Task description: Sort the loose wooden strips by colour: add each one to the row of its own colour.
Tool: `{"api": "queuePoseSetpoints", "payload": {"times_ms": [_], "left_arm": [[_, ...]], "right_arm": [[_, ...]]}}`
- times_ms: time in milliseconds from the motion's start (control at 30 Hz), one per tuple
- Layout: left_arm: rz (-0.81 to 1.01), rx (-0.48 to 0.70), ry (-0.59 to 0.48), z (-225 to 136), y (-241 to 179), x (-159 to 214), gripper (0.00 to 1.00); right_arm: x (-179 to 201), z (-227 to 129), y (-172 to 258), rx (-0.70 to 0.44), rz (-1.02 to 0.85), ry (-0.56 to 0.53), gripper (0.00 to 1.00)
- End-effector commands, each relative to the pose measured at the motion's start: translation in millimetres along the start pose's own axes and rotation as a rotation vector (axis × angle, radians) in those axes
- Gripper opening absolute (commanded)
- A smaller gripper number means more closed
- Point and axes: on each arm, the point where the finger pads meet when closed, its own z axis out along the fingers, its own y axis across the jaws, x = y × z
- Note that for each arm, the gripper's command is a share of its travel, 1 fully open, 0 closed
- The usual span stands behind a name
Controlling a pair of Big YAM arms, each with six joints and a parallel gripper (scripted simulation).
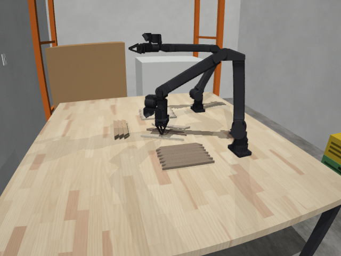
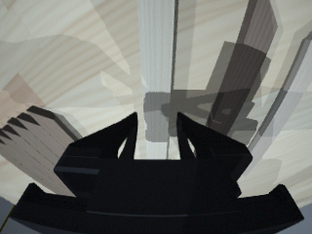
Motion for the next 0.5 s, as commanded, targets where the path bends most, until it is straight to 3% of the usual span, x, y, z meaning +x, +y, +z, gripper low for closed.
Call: {"api": "queuePoseSetpoints", "payload": {"times_ms": [0,467], "left_arm": [[-0.013,-0.004,0.004,15.8,6.9,-1.1,0.42],[-0.025,-0.006,0.005,34.6,8.8,-1.9,0.42]], "right_arm": [[-39.1,2.3,-8.6,0.018,0.013,-0.065,1.0],[-40.1,2.3,-8.8,0.019,0.013,-0.067,1.0]]}}
